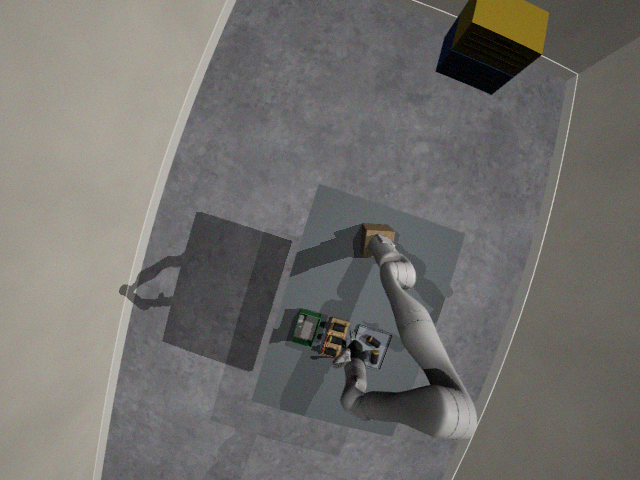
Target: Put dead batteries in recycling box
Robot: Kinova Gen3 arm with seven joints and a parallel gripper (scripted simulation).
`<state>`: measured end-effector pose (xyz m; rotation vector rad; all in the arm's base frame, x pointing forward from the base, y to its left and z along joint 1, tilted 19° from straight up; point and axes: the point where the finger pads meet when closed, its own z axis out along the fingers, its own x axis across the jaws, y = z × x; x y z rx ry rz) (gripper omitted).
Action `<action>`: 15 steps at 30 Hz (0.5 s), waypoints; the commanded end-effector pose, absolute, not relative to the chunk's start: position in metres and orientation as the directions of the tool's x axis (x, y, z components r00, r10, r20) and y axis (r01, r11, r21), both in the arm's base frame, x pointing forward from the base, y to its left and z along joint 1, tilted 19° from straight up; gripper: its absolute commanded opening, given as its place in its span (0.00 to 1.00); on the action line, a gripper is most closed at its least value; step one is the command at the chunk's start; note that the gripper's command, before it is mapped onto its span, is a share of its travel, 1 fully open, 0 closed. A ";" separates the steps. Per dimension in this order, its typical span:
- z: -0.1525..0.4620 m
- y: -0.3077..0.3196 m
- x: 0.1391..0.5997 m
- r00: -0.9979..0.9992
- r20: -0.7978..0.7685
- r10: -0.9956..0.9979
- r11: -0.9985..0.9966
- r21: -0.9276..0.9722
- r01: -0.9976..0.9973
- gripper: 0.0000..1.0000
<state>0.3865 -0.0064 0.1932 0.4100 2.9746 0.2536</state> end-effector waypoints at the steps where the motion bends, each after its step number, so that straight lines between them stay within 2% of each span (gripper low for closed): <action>1: 0.196 -0.008 0.392 -0.959 -0.123 0.255 0.956 0.180 0.231 1.00; 15: 0.200 -0.012 0.402 -0.965 -0.156 0.209 0.968 0.171 0.182 1.00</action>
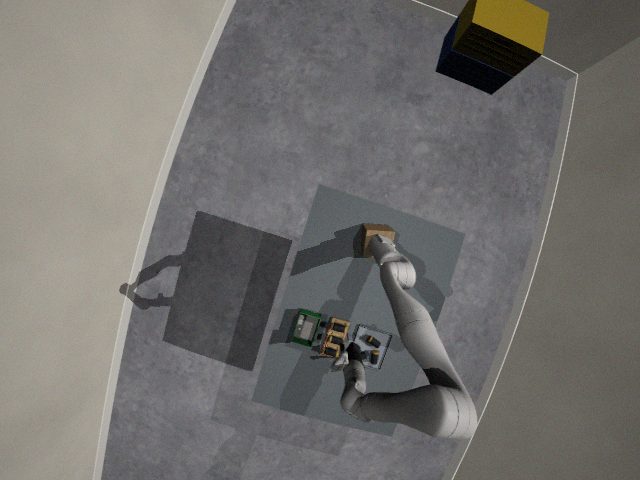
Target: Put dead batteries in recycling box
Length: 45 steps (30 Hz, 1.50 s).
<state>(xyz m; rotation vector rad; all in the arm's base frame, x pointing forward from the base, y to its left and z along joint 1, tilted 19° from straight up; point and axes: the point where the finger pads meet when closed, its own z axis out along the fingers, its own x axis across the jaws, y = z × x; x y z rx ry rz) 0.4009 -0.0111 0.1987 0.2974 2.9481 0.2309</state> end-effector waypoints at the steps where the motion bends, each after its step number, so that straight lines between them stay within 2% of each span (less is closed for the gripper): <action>1: 0.200 -0.012 0.402 -0.965 -0.156 0.209 0.968 0.171 0.182 1.00; 45: 0.214 -0.021 0.432 -0.965 -0.253 0.065 0.991 0.126 0.034 1.00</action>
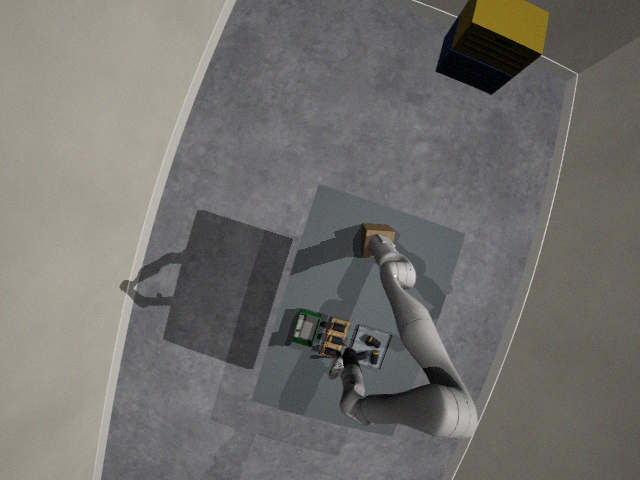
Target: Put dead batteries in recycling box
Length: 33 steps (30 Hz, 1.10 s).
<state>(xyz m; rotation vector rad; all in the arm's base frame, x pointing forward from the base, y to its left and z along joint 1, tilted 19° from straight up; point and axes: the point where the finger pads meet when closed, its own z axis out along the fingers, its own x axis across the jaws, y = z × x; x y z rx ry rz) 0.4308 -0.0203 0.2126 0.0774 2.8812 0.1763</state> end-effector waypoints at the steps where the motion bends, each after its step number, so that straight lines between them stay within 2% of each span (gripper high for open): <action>1: 0.214 -0.021 0.432 -0.965 -0.253 0.065 0.991 0.126 0.034 1.00; 33: 0.223 -0.025 0.448 -0.954 -0.300 -0.014 0.995 0.092 -0.043 1.00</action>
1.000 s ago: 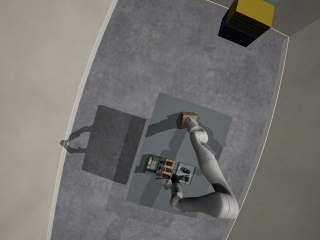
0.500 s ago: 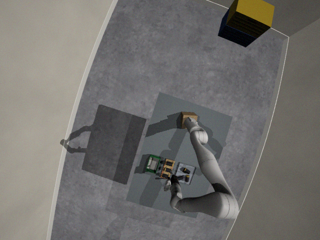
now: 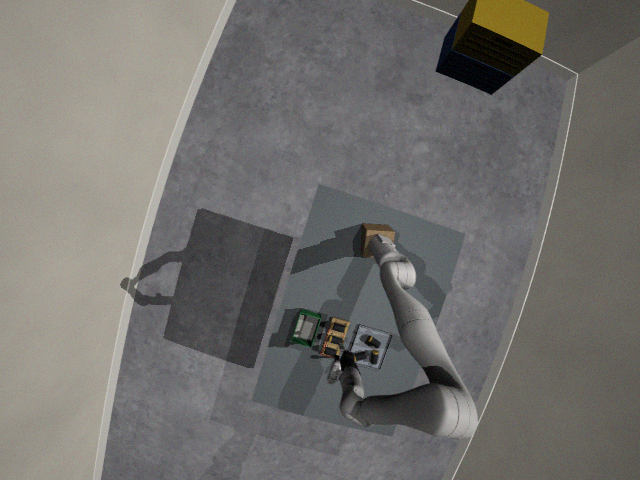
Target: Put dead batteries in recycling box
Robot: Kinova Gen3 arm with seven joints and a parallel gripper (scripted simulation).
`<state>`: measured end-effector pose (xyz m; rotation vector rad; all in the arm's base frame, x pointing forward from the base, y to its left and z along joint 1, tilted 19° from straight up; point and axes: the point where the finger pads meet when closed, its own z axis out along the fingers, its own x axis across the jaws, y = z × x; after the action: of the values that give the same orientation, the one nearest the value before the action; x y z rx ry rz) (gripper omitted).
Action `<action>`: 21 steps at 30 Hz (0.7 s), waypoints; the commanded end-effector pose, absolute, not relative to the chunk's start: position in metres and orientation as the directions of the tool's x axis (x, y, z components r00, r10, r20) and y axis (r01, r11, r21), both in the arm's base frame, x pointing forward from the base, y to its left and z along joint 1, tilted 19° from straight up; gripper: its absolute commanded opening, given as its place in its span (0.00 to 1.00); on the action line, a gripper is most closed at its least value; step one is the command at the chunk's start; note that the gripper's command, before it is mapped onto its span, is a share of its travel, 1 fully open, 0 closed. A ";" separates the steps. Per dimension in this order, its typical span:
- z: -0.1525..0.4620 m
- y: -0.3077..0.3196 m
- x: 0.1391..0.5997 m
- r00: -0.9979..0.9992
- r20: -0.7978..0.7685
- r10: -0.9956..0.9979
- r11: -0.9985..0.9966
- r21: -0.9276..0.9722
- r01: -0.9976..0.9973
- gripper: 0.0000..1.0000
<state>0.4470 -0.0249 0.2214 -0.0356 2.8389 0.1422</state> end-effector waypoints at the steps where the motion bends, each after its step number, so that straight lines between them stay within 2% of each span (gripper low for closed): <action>1: 0.223 -0.025 0.448 -0.954 -0.300 -0.014 0.995 0.092 -0.043 1.00; 21: 0.226 -0.027 0.453 -0.949 -0.313 -0.037 0.995 0.081 -0.066 1.00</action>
<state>0.4525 -0.0263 0.2246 -0.0734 2.8237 0.1297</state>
